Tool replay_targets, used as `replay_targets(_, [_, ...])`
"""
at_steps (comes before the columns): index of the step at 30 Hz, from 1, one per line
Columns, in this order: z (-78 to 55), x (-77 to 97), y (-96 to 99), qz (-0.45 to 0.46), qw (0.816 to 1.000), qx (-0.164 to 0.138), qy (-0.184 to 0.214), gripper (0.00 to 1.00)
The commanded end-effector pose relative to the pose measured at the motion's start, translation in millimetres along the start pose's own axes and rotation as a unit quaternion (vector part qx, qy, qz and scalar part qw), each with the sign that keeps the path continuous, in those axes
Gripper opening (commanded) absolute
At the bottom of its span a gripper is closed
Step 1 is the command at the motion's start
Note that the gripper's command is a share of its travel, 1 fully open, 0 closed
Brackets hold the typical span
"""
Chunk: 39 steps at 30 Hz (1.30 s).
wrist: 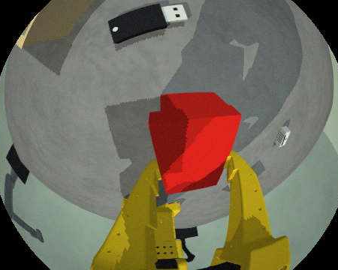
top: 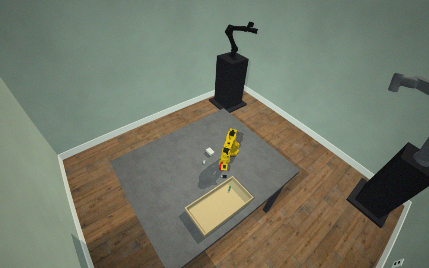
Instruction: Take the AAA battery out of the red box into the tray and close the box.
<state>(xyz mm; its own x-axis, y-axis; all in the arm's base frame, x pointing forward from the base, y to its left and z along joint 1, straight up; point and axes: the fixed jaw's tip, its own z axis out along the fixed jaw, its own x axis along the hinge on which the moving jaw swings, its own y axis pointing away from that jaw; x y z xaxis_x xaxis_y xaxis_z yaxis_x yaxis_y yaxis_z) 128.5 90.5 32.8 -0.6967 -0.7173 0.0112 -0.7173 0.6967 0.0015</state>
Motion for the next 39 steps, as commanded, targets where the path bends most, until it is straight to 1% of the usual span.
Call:
replay_targets(1, [-0.7,-1.5,0.1,0.002,1.000,0.001,-0.006,0.22])
replay_targets(39, [-0.7,-1.0,-1.8,0.008,1.000,0.001,-0.006,0.22])
